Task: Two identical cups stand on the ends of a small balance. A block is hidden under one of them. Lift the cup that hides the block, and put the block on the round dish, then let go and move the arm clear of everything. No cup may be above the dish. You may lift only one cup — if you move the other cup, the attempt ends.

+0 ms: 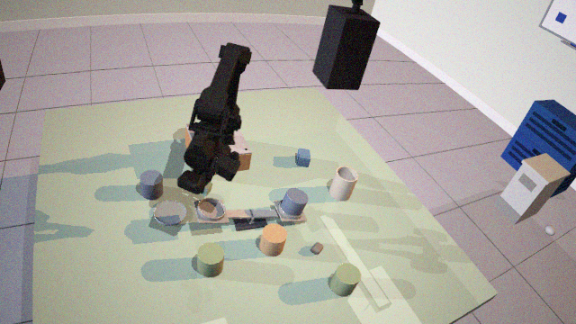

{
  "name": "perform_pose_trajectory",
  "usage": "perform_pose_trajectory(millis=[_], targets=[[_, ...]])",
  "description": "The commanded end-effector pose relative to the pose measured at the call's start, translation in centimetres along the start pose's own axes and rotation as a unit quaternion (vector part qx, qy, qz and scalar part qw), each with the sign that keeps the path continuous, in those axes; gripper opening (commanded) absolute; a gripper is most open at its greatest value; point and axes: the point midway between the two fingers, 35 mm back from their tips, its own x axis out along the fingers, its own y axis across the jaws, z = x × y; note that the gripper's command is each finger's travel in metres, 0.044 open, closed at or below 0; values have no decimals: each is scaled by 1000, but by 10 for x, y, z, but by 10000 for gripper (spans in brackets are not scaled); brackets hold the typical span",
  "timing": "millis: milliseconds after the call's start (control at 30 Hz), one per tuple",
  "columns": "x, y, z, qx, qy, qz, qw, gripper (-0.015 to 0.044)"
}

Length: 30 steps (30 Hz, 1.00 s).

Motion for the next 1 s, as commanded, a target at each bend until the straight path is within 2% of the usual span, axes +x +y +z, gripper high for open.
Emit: perform_pose_trajectory(millis=[0, 767, 967], targets=[[14, -4, -17, 2, -5, 1, 1000, 0], [78, -4, -105, 0, 1, 1, 1000, 0], [83, -3, -111, 0, 2, 1, 1000, 0]])
